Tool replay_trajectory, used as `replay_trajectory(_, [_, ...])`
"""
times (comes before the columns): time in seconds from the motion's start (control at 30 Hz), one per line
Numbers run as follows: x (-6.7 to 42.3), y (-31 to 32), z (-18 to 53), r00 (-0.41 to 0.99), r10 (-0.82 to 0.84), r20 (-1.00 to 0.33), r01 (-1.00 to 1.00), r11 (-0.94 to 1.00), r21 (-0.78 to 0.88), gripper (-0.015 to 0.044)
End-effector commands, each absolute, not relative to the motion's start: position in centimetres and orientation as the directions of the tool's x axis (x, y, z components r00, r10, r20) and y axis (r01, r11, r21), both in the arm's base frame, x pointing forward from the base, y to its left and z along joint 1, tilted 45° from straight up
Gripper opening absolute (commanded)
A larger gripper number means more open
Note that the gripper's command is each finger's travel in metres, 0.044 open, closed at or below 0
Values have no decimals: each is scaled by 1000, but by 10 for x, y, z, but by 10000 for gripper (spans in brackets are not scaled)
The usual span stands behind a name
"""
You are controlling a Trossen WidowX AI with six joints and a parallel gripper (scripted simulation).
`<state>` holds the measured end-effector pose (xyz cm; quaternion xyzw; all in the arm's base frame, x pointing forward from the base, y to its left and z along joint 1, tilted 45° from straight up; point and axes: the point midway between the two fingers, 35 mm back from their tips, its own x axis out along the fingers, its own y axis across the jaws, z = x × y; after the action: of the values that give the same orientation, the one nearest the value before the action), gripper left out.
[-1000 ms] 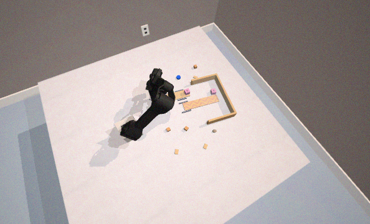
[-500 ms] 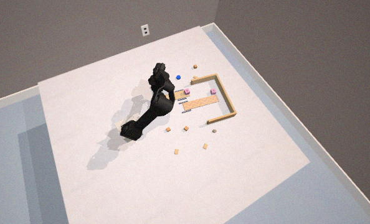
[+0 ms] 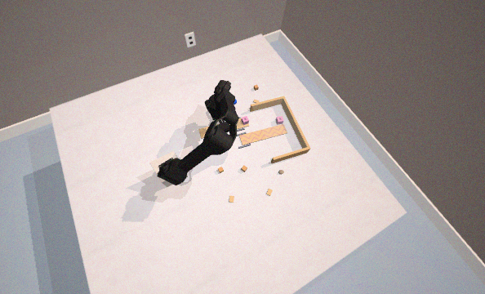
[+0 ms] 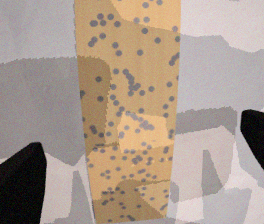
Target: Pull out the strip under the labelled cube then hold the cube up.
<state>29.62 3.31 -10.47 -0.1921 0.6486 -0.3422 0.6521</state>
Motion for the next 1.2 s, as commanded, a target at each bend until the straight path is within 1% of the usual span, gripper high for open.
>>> replay_trajectory(0.0, [311,31,-101,-69,-697,-714,196,692,-695,440])
replay_trajectory(1.17, [425,11,-71,-66,-698,-713,200,691,-695,440])
